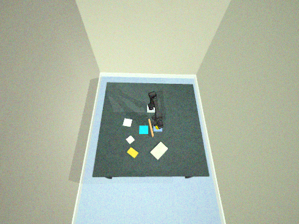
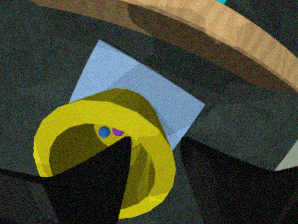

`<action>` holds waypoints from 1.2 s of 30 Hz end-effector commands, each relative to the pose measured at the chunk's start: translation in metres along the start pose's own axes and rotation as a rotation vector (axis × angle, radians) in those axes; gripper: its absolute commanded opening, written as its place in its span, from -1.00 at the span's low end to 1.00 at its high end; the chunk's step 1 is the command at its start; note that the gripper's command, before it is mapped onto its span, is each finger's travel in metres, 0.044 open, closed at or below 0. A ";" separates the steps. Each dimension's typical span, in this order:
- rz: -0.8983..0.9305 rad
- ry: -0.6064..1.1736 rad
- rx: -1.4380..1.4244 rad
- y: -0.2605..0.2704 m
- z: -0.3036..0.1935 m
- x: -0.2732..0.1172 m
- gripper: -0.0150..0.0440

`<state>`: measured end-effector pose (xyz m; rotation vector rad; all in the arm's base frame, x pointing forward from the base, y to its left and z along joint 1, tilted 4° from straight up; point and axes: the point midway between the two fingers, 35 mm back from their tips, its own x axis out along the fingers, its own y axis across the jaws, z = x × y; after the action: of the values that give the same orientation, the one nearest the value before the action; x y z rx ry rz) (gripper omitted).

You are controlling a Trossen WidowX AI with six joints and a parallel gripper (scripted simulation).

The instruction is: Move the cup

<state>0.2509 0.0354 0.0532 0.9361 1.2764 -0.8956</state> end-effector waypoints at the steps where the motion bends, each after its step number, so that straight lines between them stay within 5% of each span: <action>1: -0.005 -0.002 -0.001 -0.001 0.000 0.005 0.07; 28: -0.003 0.001 0.000 -0.001 0.000 0.003 -0.49; 36: -0.003 0.000 0.000 0.001 0.000 -0.013 -0.49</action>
<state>0.2495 0.0357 0.0575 0.9296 1.2854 -0.9016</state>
